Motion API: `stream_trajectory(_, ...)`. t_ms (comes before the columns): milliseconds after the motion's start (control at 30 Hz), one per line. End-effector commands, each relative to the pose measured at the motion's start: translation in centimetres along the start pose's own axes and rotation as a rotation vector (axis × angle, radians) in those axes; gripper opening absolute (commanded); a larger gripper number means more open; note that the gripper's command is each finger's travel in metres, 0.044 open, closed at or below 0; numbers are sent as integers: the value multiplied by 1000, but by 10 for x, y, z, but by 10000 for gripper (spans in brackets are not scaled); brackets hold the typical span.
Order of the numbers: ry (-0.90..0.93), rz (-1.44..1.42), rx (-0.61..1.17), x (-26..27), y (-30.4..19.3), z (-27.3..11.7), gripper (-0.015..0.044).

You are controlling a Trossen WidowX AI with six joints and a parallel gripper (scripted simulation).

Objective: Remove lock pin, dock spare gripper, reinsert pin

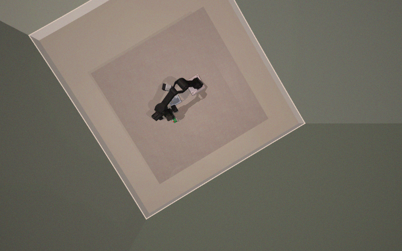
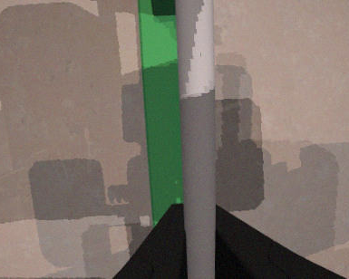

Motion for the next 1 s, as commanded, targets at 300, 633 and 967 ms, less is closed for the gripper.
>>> stream_trajectory(300, -2, -3, 0, 1, -3, 20, 0)
stream_trajectory(633, -7, -3, -1, 2, -5, 34, 0)
stream_trajectory(967, -10, -4, -2, 3, -6, 39, 0)
Point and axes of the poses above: the point midway between the two fingers, 35 mm back from their tips, its own z axis out along the fingers, its own x axis across the jaws, y = z × x, the point moved 5 cm from there along -z, back along the fingers, and after that the axes turned 3 degrees about -z, right-handed, at the moved point
